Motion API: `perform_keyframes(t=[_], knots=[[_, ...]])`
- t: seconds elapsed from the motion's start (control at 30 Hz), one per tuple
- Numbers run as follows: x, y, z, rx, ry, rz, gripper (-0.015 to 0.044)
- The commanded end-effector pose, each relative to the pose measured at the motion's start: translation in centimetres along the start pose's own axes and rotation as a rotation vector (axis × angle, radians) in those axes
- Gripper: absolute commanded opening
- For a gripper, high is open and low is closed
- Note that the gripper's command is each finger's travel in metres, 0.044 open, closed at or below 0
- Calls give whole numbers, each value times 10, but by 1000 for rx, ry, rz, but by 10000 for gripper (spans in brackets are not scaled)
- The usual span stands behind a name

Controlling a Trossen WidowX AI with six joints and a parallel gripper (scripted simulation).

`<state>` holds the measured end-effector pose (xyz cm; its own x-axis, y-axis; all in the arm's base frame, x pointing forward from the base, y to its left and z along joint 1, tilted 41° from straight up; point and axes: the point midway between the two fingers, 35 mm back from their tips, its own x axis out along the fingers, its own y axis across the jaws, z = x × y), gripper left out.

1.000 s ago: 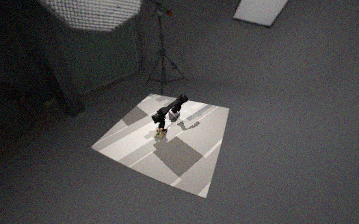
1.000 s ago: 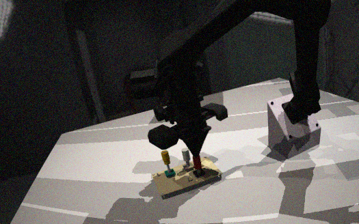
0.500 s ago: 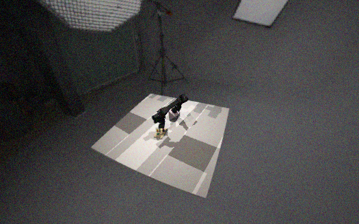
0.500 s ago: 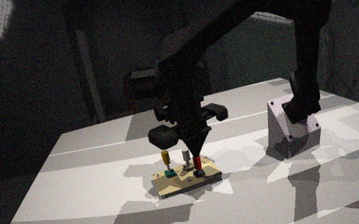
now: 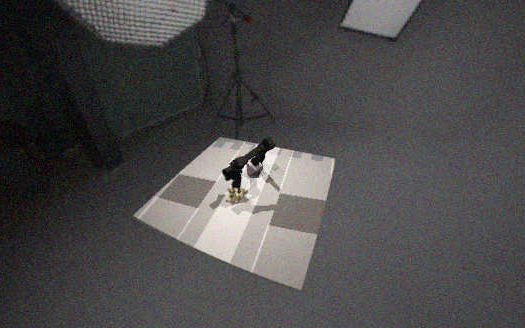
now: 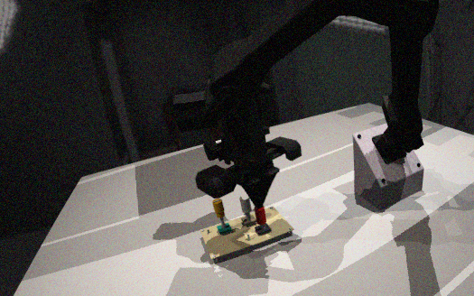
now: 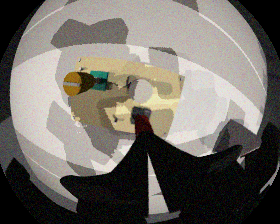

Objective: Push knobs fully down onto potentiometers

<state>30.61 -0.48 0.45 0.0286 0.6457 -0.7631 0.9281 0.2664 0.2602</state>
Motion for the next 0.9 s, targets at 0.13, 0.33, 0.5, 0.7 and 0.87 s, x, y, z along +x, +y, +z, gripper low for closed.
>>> perform_keyframes(t=[0.13,0.33,0.5,0.7,0.87], knots=[[9,2,-1,-8,9,-5,0],[11,2,-1,-8,9,-5,0],[11,2,-1,-8,9,-5,0],[14,2,-1,-8,9,-5,0],[14,2,-1,-8,9,-5,0]])
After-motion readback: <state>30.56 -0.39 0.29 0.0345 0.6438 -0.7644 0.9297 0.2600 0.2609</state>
